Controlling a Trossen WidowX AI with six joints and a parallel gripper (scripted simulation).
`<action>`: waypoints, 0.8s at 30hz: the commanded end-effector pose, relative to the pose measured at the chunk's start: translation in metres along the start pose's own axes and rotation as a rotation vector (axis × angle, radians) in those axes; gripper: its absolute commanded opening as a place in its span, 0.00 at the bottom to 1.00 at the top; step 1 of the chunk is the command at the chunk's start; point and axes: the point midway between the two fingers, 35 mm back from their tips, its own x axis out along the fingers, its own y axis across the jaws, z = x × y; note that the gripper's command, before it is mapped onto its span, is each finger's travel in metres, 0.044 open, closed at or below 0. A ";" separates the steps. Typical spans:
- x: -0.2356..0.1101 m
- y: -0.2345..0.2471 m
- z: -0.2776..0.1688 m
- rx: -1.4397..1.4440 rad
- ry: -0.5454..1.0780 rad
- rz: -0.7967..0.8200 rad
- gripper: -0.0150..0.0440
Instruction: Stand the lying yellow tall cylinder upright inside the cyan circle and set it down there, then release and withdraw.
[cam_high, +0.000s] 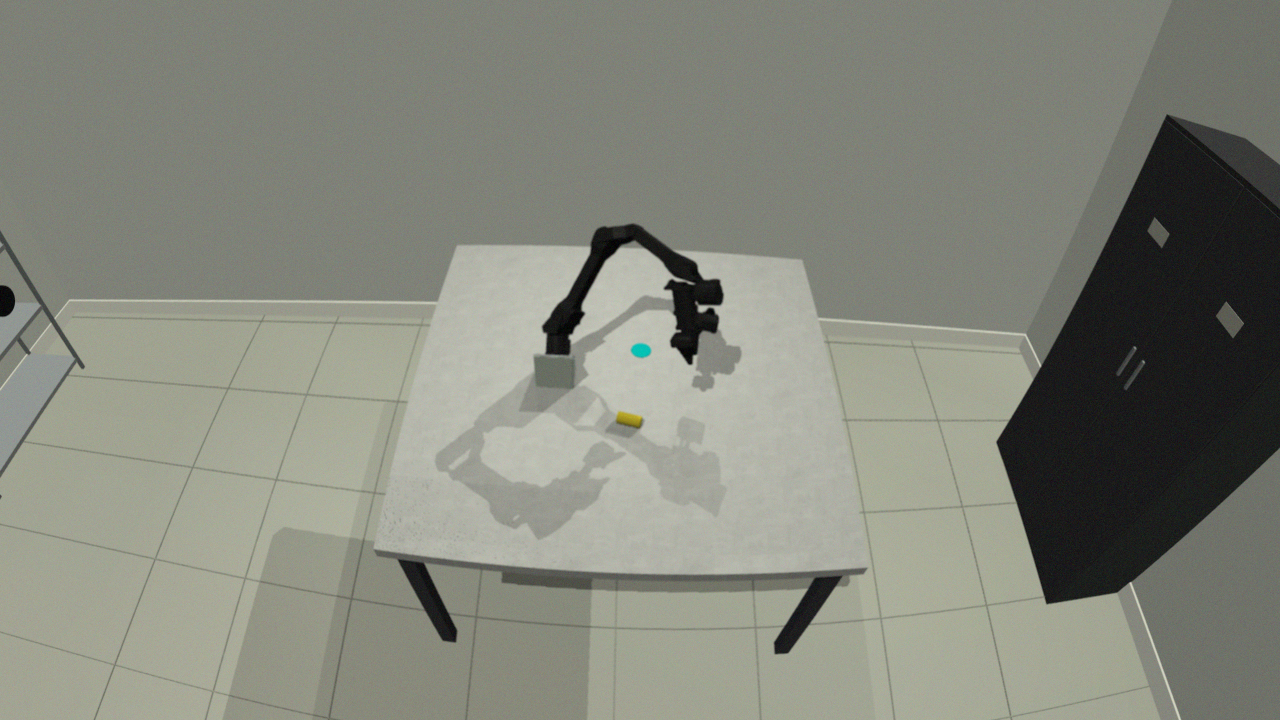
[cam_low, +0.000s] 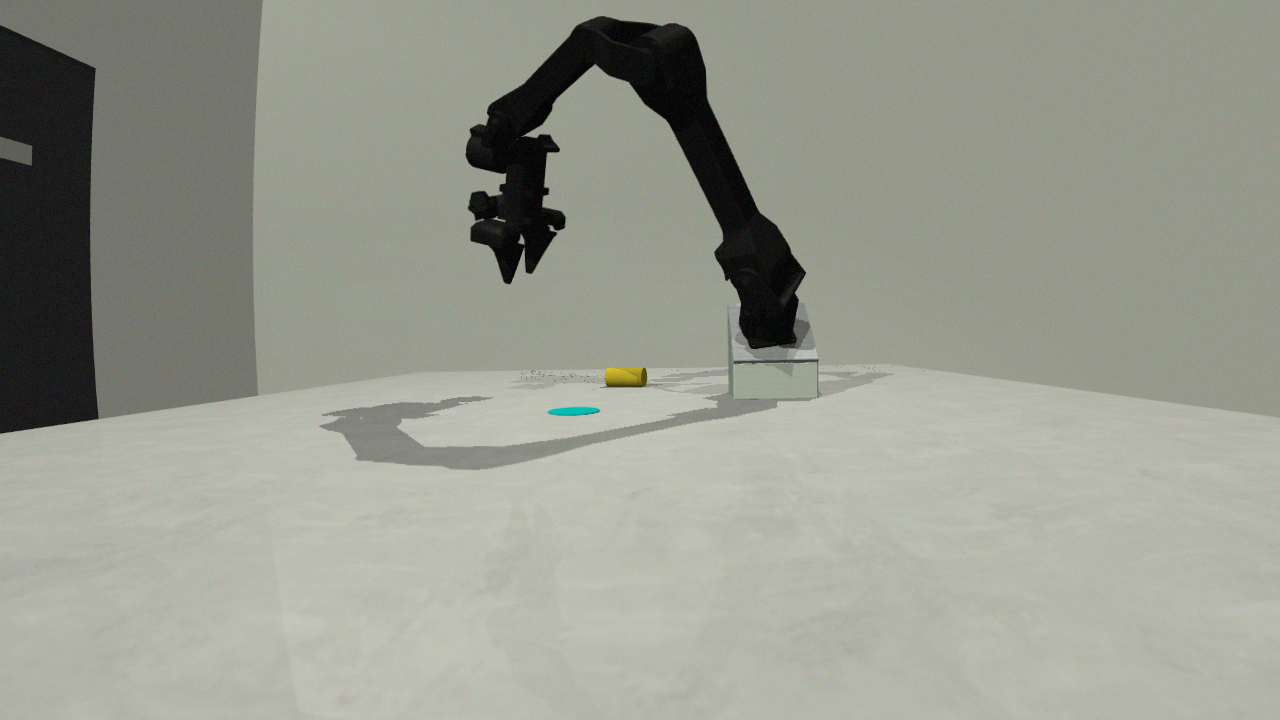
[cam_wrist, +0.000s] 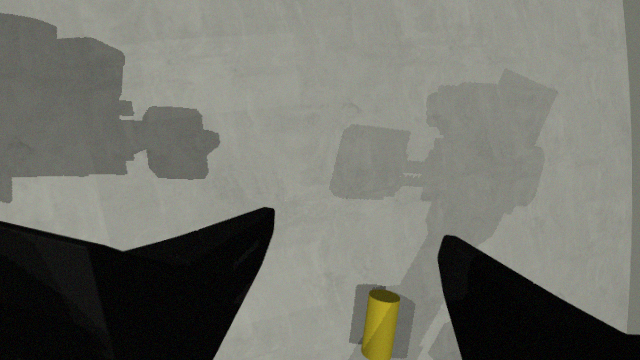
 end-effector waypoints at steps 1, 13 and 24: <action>0.014 -0.024 -0.020 0.007 0.074 0.033 0.78; 0.042 -0.079 -0.078 0.013 0.233 0.176 0.78; 0.058 -0.105 -0.127 0.021 0.306 0.343 0.78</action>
